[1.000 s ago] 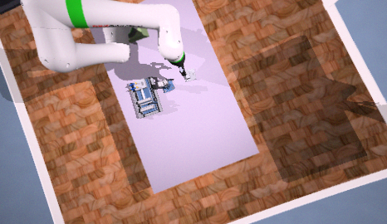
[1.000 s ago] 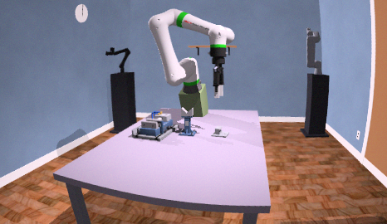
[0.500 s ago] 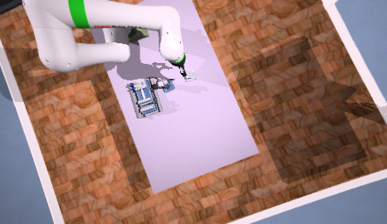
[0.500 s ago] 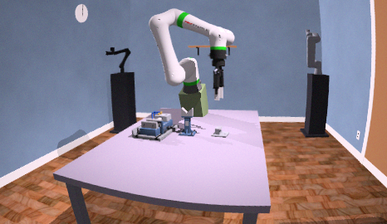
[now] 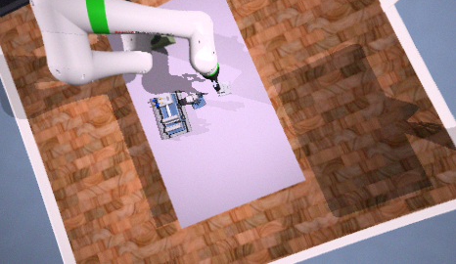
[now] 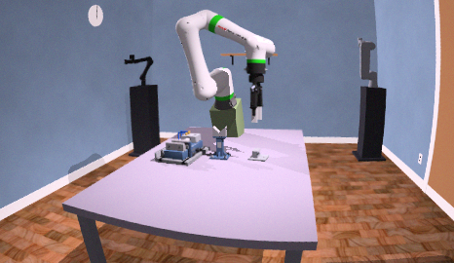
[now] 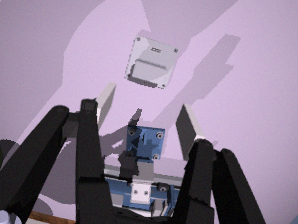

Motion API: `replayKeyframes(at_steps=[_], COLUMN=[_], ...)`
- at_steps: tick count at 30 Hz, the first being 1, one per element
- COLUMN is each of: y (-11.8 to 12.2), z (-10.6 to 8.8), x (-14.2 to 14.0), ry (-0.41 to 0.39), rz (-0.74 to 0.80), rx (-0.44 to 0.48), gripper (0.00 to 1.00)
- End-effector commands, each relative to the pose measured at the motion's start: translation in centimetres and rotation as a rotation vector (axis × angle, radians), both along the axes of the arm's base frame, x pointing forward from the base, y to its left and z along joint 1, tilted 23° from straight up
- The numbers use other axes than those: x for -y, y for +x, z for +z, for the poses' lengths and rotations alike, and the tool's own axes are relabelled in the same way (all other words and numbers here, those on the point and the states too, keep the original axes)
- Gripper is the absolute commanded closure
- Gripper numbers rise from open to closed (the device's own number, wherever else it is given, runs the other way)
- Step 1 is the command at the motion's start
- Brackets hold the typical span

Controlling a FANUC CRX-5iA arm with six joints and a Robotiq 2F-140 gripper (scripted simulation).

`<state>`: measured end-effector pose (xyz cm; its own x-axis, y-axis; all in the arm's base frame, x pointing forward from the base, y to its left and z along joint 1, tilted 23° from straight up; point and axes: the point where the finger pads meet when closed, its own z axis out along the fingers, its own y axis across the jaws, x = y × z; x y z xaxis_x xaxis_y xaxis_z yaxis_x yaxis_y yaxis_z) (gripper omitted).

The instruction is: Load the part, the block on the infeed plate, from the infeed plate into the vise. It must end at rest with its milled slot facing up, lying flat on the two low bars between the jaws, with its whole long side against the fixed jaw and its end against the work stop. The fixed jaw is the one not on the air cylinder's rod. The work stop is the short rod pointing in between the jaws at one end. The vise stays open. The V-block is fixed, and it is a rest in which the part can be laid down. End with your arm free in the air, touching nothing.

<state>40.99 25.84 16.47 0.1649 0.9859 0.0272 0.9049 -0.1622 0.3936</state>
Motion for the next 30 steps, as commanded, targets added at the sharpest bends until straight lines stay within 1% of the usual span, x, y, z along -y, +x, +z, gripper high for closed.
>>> replayKeyframes(at_steps=[1,13,15,30], y=[0.2,1.3,1.3,2.9], z=[-0.5,-3.1,-3.1,-6.7], x=[0.0,0.1,0.1,0.3], ry=[0.000,0.000,0.000,0.000], rz=[0.000,0.000,0.000,0.000], rx=[0.000,0.000,0.000,0.000], gripper=[0.49,0.49,0.49,0.49])
